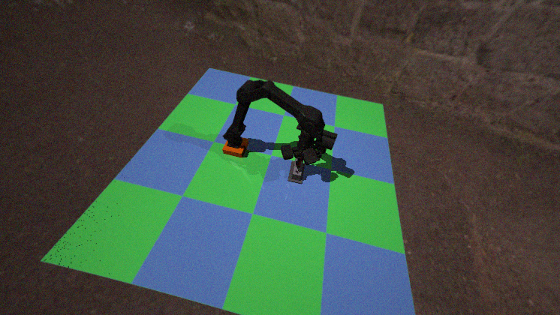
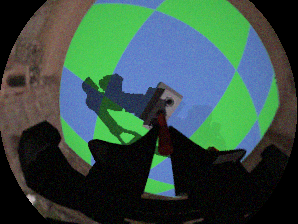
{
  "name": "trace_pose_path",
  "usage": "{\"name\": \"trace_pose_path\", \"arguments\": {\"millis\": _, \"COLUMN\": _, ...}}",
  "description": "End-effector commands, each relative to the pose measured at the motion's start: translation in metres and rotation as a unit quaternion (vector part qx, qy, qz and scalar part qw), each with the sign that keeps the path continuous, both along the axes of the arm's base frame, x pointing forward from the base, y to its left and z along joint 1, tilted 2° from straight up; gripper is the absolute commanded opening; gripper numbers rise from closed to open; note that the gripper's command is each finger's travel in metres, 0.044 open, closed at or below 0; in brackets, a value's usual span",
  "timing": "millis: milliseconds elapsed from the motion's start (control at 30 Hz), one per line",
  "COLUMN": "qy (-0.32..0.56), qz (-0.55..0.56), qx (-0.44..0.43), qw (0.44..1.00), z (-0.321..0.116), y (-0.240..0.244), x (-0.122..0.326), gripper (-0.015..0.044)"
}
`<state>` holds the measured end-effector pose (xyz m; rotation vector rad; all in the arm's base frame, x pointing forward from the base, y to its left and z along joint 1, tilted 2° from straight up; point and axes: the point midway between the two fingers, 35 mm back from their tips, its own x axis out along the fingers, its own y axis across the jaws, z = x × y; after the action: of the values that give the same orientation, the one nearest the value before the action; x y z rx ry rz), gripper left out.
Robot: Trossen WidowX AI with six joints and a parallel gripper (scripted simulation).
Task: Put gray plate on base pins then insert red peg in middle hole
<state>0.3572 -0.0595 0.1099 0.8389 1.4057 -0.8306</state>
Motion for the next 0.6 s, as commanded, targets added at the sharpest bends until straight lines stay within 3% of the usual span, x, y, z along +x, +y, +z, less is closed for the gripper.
{"name": "trace_pose_path", "arguments": {"millis": 0, "qy": 0.000, "qz": 0.000, "qx": 0.000, "qw": 1.000, "z": 0.0000, "y": 0.0016, "x": 0.0000, "gripper": 0.0000}}
{"name": "trace_pose_path", "arguments": {"millis": 567, "qy": 0.000, "qz": 0.000, "qx": 0.000, "qw": 1.000, "z": -0.0015, "y": -0.0013, "x": -0.0002, "gripper": 0.0000}}
